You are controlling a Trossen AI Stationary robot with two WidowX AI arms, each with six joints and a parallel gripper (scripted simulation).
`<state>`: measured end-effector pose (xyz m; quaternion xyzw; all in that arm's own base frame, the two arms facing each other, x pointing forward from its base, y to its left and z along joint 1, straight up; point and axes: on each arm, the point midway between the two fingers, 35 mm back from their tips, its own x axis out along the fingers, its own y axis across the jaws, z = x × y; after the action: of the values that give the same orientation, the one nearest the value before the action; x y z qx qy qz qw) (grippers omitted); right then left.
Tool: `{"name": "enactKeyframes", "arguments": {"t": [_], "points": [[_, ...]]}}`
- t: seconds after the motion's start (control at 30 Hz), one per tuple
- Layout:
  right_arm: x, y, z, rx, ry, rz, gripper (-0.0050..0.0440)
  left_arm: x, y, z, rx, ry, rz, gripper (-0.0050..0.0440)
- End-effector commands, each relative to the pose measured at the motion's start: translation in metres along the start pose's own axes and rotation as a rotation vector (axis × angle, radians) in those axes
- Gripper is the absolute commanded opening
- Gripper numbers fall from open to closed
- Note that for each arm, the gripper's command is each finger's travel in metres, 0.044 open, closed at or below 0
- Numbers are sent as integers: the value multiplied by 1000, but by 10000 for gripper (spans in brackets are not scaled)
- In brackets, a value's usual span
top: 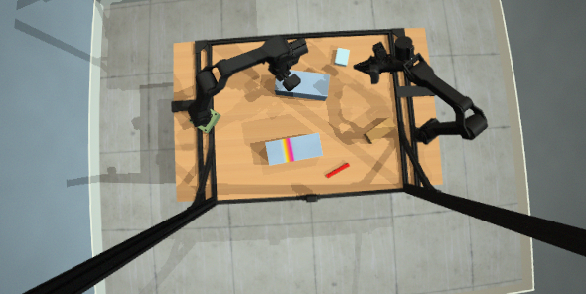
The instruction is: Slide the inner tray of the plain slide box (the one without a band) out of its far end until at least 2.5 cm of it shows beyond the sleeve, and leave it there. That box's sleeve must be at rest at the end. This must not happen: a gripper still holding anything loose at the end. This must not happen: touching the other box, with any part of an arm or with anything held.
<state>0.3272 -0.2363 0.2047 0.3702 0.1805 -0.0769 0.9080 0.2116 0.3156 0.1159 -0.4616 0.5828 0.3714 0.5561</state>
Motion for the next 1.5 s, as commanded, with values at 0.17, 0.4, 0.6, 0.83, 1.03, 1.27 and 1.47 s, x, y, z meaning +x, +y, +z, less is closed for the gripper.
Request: {"name": "enactKeyframes", "arguments": {"t": [0.17, 0.4, 0.6, 0.83, 1.03, 1.27, 1.47], "points": [[41, 0, -26, -292, 38, -59, 0, -5, -8, 5, 344, -42, 41, 0], [64, 4, -44, -493, 63, -88, 0, -6, -13, 8, 571, -56, 75, 0], [84, 9, -62, -688, 87, -113, 0, -8, -18, 10, 786, -65, 111, 0], [88, 11, -66, -735, 94, -119, 0, -8, -19, 11, 838, -66, 120, 0], [88, 11, -66, -735, 94, -119, 0, -6, -18, 9, 822, -56, 114, 0], [105, -27, -89, -701, 89, -147, 0, -6, -19, 9, 825, -57, 114, 0], [117, -44, -113, -706, 106, -139, 0, -6, -19, 9, 825, -57, 114, 0]]}}
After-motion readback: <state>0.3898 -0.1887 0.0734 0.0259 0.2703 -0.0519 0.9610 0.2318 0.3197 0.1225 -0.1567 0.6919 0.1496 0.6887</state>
